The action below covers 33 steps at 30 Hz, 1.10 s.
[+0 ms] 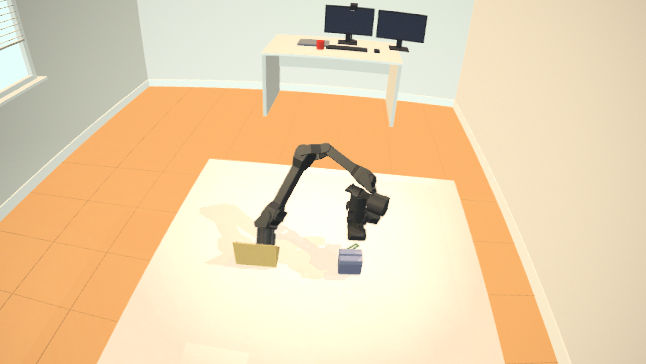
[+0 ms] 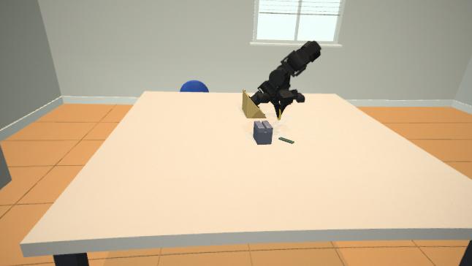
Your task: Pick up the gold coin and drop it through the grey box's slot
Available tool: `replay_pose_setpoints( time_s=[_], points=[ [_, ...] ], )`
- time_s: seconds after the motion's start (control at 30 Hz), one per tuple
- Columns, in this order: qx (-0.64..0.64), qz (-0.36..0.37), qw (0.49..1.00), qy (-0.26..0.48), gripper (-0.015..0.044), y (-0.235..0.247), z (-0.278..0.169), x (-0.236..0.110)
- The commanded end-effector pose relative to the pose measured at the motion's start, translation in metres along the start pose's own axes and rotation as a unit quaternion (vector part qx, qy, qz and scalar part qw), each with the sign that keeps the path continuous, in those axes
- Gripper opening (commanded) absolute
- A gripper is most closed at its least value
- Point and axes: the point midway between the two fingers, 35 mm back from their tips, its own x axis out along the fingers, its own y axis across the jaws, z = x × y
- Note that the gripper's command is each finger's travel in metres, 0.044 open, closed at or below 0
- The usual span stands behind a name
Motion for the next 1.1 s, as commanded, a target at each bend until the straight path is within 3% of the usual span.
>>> replay_pose_setpoints(
  time_s=[0.0,0.63,1.07],
  points=[
    [-0.004,-0.002,1.000,0.000,0.0000,-0.011,0.000,0.000],
    [-0.004,-0.001,1.000,0.000,0.0000,-0.059,-0.008,0.001],
    [0.000,0.000,1.000,0.000,0.0000,-0.056,-0.008,0.000]
  ],
)
